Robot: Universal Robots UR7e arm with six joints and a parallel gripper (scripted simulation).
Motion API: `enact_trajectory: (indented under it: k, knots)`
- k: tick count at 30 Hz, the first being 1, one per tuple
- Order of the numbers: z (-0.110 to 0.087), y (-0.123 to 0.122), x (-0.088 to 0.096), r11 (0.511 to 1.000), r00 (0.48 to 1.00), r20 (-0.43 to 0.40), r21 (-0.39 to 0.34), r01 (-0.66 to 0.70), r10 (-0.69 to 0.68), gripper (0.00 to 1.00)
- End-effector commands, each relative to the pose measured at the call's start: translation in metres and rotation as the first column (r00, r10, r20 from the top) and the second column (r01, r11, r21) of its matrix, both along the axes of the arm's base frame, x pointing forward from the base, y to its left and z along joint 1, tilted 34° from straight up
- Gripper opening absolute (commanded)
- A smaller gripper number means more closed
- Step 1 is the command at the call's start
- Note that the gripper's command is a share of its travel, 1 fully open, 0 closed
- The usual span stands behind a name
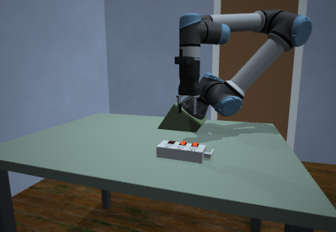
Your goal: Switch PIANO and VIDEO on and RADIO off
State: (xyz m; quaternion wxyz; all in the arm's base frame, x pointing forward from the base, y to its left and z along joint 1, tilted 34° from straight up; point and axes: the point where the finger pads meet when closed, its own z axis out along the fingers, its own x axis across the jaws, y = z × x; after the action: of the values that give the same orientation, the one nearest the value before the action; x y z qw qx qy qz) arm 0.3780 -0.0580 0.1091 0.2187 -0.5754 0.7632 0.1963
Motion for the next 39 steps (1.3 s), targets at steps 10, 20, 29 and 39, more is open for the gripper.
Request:
enact_trajectory:
  k: [10,20,29,39]
  knots:
    - [-0.012,0.012,0.006,0.953,0.933,-0.208,0.006,0.302,-0.294,1.0]
    - [-0.021,0.026,0.01,0.814,0.735,-0.401,-0.052,0.578,-0.547,1.0]
    - [-0.026,0.037,0.01,0.676,0.538,-0.509,-0.126,0.726,-0.672,1.0]
    - [-0.031,0.052,0.009,0.492,0.276,-0.598,-0.233,0.839,-0.753,1.0]
